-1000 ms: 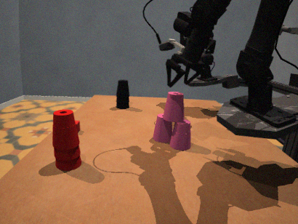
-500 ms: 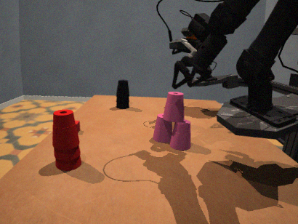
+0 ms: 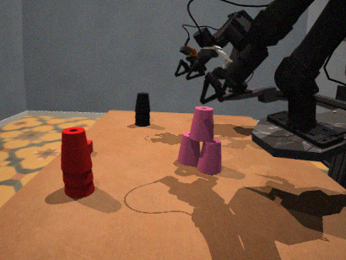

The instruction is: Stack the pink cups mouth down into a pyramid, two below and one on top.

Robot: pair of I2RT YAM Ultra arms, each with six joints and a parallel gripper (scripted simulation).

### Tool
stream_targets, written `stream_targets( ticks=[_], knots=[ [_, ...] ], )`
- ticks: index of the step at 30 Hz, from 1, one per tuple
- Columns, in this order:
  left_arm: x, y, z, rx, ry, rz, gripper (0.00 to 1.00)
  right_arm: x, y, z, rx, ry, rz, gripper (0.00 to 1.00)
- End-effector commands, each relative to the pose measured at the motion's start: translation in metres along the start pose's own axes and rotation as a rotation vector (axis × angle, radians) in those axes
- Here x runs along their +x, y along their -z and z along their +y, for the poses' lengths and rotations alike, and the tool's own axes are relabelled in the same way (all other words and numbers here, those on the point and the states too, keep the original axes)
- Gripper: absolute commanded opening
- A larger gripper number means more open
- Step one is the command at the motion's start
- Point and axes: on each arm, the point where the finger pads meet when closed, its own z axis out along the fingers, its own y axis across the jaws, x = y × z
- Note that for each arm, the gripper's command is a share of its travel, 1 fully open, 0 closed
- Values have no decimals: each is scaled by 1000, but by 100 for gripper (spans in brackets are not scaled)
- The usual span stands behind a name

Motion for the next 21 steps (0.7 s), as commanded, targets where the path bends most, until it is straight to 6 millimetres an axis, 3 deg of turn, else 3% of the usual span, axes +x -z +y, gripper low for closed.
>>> stream_targets(
  ticks=[1,5,7,10,13,16,21],
  knots=[
    [-14,4,-1,0,10,-63,100,-25,-23,-25,-4,-78,-68,100],
    [-11,3,-1,0,8,-58,100,-7,-39,-83,104,-173,-30,100],
    [-11,3,-1,0,8,-58,100,-7,-39,-83,104,-173,-30,100],
    [-16,4,-1,1,13,-68,100,14,-44,-132,197,-257,-1,100],
    [-15,4,-1,1,13,-67,100,32,-44,-164,257,-312,20,100],
    [-15,4,-1,1,13,-67,100,41,-43,-179,286,-338,33,100],
    [-15,4,-1,1,13,-67,100,49,-42,-183,302,-348,57,100]
  ],
)
